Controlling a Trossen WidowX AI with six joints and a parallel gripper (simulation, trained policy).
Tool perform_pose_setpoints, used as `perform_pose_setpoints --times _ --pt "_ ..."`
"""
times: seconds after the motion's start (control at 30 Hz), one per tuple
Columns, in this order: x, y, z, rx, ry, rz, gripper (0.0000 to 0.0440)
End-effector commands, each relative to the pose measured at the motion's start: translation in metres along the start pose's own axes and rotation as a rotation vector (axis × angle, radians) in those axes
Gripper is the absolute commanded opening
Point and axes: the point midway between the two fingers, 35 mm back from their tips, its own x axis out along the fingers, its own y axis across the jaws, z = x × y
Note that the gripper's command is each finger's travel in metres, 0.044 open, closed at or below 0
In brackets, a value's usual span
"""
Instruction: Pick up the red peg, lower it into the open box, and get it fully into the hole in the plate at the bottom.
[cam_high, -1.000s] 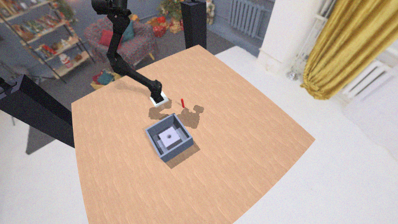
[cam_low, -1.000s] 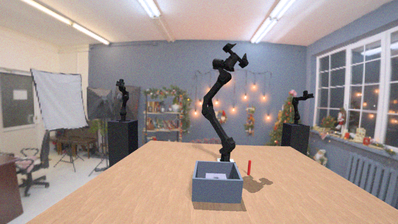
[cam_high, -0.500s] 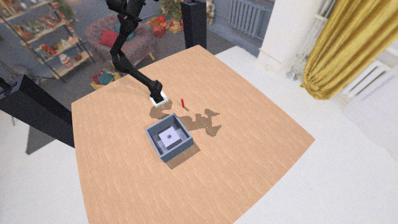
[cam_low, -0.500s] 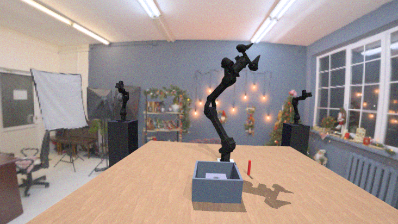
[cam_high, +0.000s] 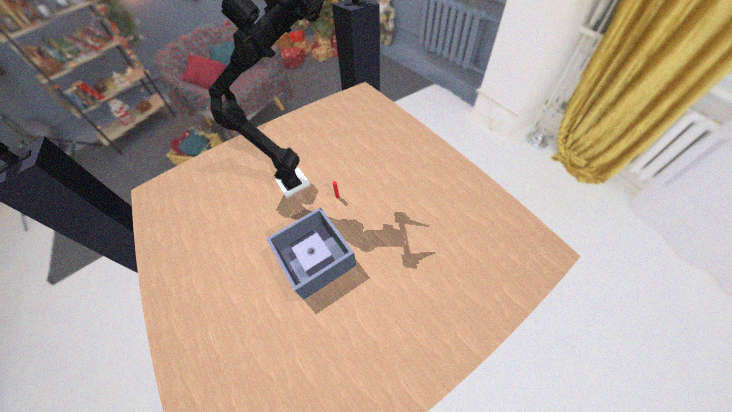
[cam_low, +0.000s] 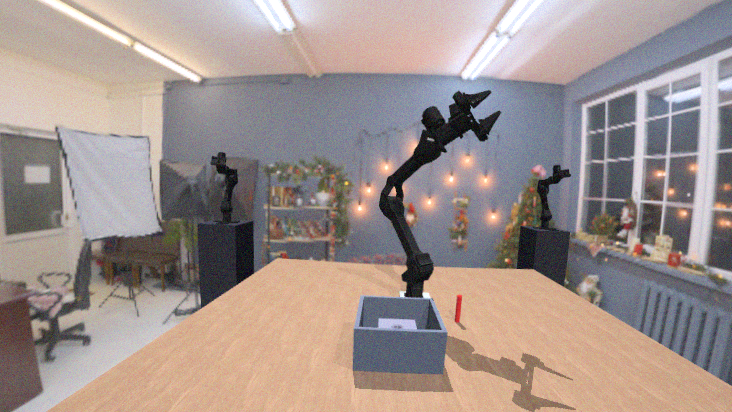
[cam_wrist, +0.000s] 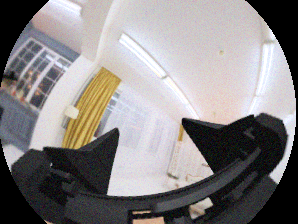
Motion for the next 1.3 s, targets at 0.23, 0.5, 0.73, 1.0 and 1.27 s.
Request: perform_pose_setpoints --times 0.23,0.5,0.73,1.0,1.27 --pt "-0.007 -0.011 -0.083 0.183 0.289 -0.113 0.044" --pt "-0.026 -0.017 -0.144 0.321 0.505 -0.223 0.044" --pt "-0.051 -0.018 -0.193 0.444 0.688 -0.328 0.044" --pt "-0.086 -0.013 -0.243 0.59 0.888 -0.455 0.044" --pt "-0.124 0.001 -0.285 0.742 1.081 -0.586 0.044"
